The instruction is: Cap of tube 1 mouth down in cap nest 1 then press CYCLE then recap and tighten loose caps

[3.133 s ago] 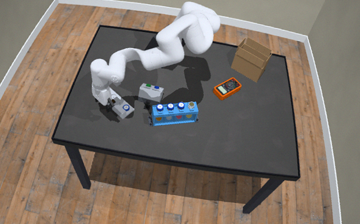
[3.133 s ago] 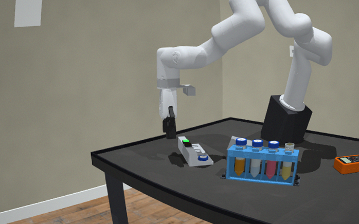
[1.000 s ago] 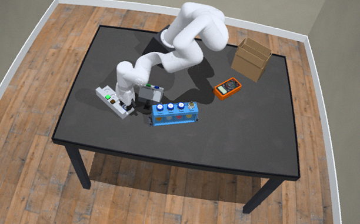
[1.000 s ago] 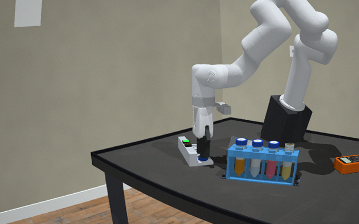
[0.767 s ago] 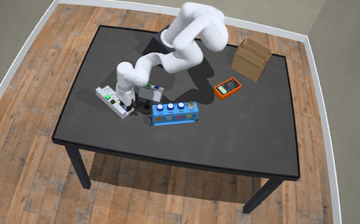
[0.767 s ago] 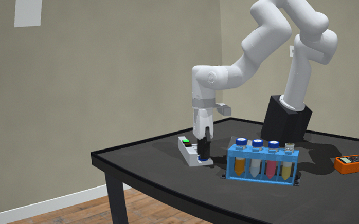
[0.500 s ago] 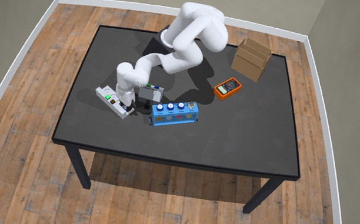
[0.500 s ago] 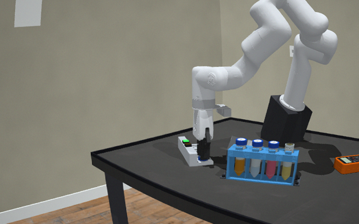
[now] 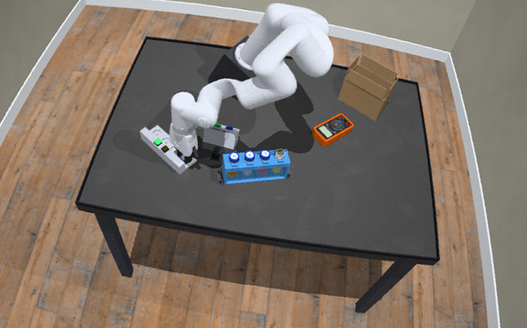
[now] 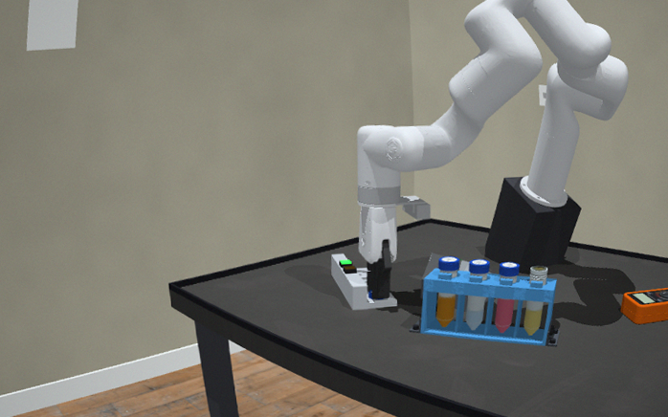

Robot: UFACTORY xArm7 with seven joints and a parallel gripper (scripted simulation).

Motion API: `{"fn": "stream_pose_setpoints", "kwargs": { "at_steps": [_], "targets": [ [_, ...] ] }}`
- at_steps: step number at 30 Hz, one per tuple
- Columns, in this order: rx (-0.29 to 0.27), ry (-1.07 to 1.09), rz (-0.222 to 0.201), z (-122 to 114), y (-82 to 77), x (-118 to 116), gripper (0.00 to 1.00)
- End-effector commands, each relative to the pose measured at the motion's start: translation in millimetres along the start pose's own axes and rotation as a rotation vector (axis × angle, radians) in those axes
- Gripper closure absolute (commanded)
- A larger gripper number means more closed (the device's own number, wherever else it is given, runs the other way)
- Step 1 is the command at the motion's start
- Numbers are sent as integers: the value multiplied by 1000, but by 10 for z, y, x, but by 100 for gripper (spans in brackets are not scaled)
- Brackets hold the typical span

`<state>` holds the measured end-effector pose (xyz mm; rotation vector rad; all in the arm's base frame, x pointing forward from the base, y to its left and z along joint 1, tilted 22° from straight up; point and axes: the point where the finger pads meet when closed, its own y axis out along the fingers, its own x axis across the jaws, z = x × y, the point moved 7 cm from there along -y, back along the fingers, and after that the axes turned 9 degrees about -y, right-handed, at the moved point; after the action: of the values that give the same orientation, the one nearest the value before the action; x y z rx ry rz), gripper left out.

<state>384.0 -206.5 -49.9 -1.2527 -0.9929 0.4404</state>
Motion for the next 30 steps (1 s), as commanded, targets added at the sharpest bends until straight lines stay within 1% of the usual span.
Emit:
{"fn": "stream_pose_setpoints", "kwargs": {
  "at_steps": [1,9,14,16,30],
  "targets": [
    [-4,1,1,-13,-16,-6,100],
    [-4,1,1,-13,-16,-6,100],
    [-4,1,1,-12,-265,-6,100],
    [-4,1,1,-12,-265,-6,100],
    [-4,1,1,-11,-965,-6,100]
  ]
}}
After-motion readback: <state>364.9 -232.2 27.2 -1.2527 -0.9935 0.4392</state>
